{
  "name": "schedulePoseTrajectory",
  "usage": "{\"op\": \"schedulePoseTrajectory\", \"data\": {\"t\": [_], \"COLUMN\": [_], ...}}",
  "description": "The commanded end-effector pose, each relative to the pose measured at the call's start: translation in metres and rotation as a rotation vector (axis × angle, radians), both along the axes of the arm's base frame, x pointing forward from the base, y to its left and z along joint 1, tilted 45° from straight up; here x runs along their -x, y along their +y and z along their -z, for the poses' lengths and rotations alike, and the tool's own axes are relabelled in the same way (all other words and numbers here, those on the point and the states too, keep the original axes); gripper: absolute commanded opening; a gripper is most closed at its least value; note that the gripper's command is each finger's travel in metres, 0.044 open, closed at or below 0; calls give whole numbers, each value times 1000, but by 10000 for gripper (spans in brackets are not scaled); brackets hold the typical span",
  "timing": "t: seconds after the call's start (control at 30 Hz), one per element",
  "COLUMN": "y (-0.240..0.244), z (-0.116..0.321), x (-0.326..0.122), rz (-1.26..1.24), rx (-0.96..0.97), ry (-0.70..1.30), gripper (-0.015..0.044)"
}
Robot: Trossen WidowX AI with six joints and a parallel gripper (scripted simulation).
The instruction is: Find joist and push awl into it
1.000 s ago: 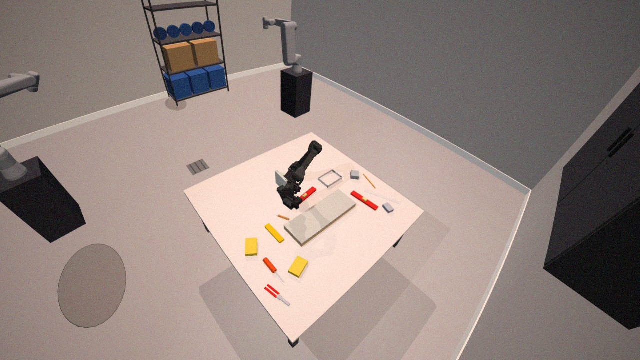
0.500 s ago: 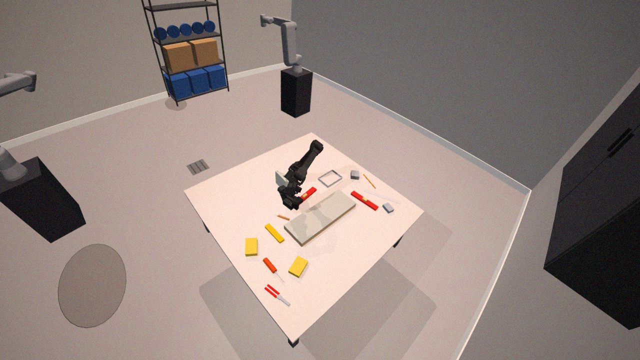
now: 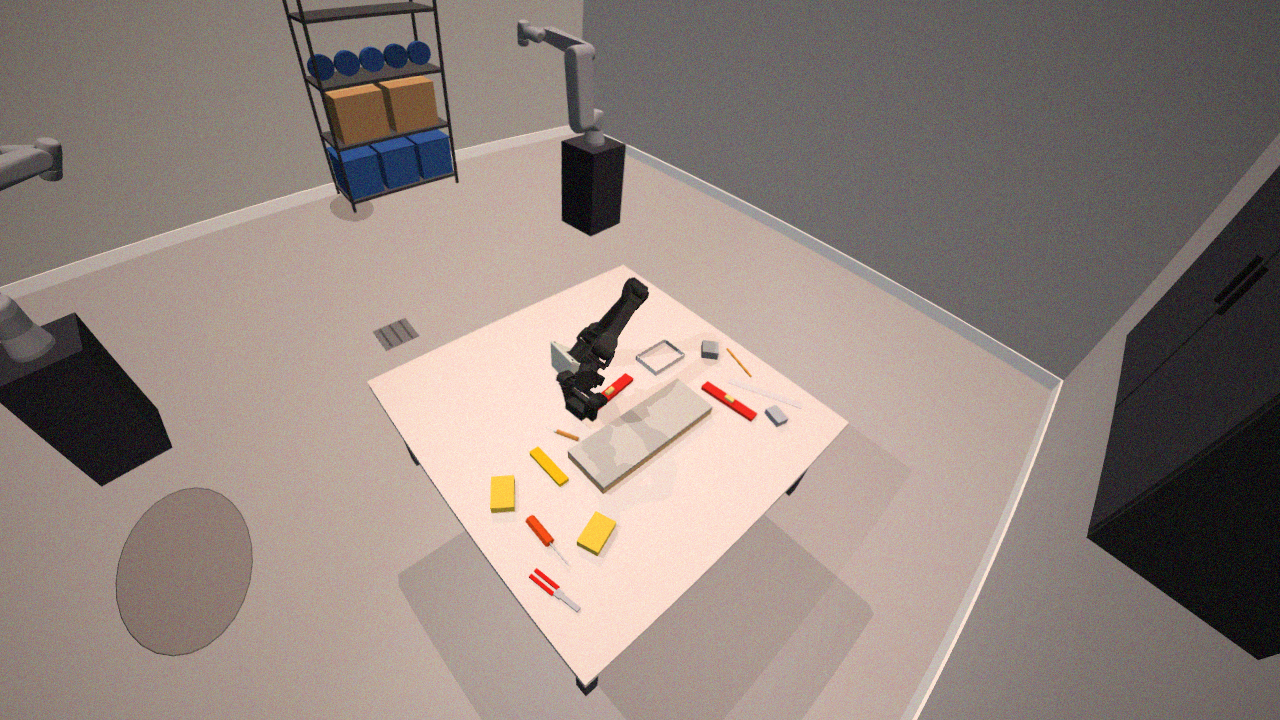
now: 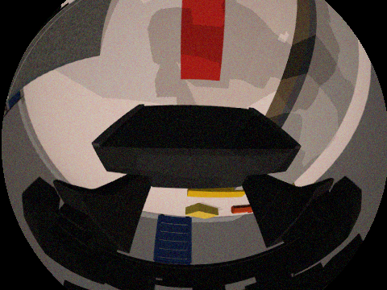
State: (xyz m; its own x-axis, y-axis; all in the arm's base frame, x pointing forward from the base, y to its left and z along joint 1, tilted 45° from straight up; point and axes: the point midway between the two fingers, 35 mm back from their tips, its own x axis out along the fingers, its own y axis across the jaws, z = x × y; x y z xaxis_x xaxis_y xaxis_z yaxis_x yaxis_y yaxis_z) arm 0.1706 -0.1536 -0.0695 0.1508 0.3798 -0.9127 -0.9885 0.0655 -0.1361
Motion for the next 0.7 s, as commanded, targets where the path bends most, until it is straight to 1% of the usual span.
{"op": "schedulePoseTrajectory", "data": {"t": [0.0,0.67], "y": [-2,1], "z": [-1,-2], "x": [-1,-1], "rz": [8,22], "rx": [29,143], "ry": [0,12], "gripper": [0,0]}}
